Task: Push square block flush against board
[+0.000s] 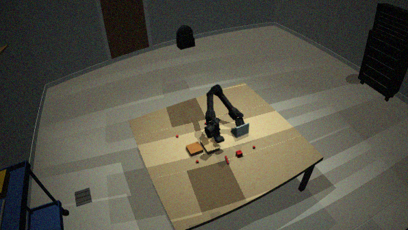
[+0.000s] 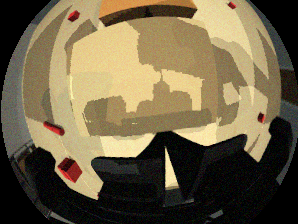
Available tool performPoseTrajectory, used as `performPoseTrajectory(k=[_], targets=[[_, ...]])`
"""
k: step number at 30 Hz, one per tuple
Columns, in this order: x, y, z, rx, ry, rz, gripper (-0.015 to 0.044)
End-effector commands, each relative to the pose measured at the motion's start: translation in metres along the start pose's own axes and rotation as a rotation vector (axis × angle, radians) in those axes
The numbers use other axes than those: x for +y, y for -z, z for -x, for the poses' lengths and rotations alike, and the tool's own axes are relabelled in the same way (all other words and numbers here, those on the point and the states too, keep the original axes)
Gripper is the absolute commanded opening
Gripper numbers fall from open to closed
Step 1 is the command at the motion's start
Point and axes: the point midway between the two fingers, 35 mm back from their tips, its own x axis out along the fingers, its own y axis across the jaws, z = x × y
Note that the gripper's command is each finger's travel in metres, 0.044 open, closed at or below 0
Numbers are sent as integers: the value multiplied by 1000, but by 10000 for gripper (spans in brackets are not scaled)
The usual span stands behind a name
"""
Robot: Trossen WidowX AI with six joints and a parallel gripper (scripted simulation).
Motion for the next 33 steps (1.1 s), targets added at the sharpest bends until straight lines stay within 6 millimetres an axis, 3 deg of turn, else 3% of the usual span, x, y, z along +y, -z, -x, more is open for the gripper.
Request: performPoseTrajectory(k=[1,16,33], targets=[[0,-7,-1,3,6,6,0],[0,-32,-1,2,5,5,0],[1,-8,-1,3,5,6,0]])
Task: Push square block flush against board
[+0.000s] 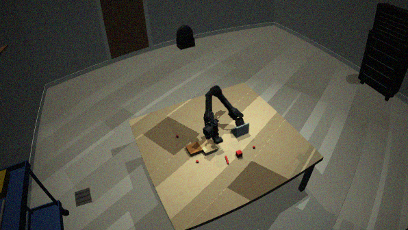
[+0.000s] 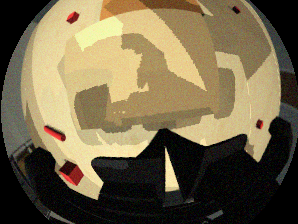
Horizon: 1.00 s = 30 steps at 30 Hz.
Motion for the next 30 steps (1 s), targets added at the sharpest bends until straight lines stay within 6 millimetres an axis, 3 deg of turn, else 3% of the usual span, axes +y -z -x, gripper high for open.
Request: performPoseTrajectory(k=[1,18,20,23,30], targets=[[0,7,1,-4,-3,-7,0],[1,33,-1,-2,-2,-6,0],[1,28,11,-2,-1,-3,0],[0,29,51,-2,-4,-6,0],[1,27,50,-12,-3,4,0]])
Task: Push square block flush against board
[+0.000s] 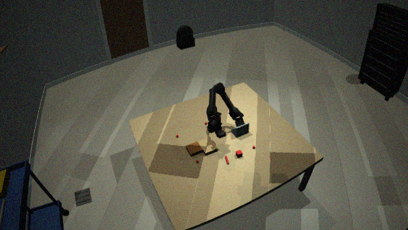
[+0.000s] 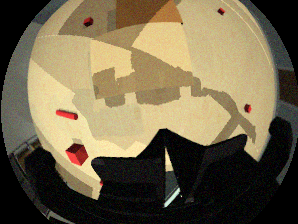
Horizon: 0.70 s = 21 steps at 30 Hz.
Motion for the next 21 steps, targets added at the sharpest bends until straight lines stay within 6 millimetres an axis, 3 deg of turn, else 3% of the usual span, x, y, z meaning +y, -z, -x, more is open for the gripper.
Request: performPoseTrajectory(k=[1,21], targets=[[1,-2,0,-1,-1,23,0],[43,-50,10,-2,-4,706,0]])
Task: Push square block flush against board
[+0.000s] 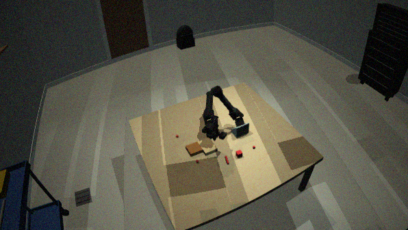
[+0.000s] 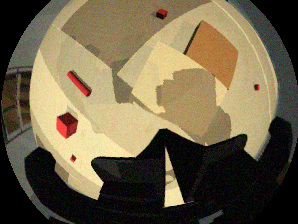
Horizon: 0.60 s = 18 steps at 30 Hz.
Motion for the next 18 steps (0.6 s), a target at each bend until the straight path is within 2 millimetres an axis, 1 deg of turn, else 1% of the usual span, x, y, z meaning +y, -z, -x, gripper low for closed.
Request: performPoseTrajectory(k=[1,18], targets=[[4,-12,0,5,-5,146,0],[19,-63,-1,3,-10,729,0]])
